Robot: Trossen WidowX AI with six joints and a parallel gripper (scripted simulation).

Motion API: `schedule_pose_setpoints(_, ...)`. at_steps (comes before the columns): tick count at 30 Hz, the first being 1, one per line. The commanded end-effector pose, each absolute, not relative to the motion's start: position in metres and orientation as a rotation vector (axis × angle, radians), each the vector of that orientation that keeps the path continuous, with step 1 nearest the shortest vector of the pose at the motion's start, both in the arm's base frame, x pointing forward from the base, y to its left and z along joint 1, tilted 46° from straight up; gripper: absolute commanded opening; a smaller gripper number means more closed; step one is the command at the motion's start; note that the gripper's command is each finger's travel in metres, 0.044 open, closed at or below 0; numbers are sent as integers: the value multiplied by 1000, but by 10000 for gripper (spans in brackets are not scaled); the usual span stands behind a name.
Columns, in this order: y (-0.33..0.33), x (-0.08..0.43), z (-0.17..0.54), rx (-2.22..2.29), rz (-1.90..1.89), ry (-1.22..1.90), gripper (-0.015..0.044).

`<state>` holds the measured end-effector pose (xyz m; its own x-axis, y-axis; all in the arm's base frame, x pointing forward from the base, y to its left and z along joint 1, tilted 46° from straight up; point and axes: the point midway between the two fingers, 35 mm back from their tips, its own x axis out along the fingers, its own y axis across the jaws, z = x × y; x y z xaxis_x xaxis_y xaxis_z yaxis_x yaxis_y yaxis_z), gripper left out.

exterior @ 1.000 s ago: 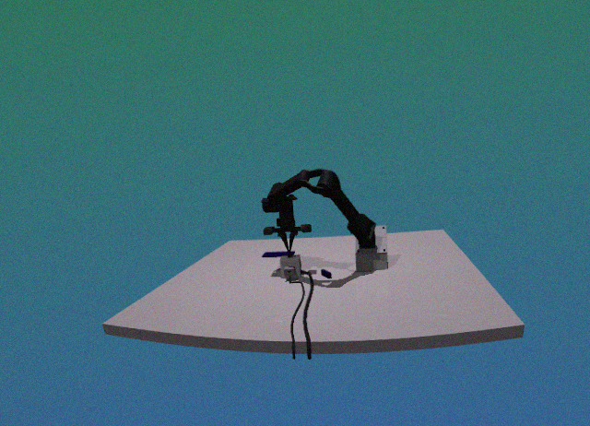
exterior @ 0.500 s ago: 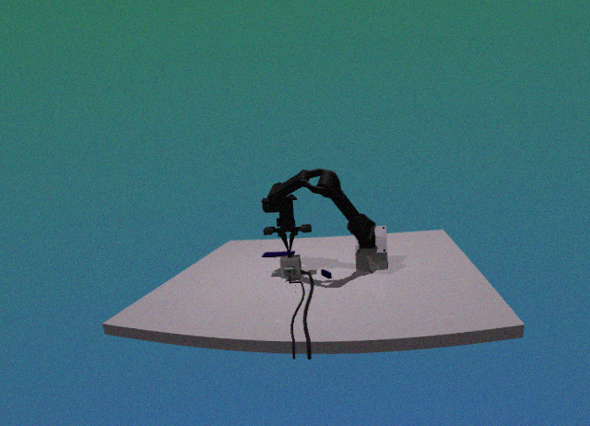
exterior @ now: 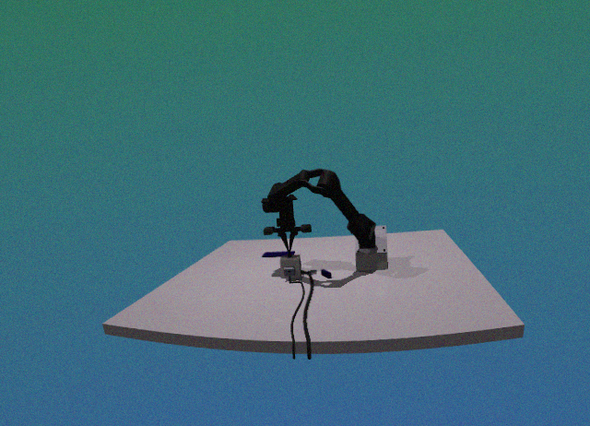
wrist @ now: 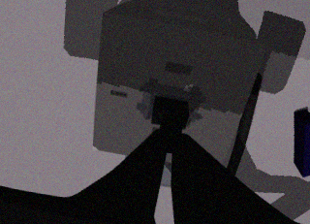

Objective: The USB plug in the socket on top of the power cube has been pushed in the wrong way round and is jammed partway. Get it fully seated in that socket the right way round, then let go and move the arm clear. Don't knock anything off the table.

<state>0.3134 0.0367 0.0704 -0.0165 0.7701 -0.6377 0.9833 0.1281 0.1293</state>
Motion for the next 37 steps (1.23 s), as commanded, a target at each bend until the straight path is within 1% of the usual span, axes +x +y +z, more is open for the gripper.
schedule_pose_setpoints(1,40,313,70,1686,-475,1840,0)
schedule_pose_setpoints(4,40,313,70,1686,-475,1840,0)
schedule_pose_setpoints(7,37,313,70,1689,-477,1834,79)
schedule_pose_setpoints(8,37,313,70,1689,-477,1834,95)
schedule_pose_setpoints(37,29,314,78,1689,-478,1834,95)
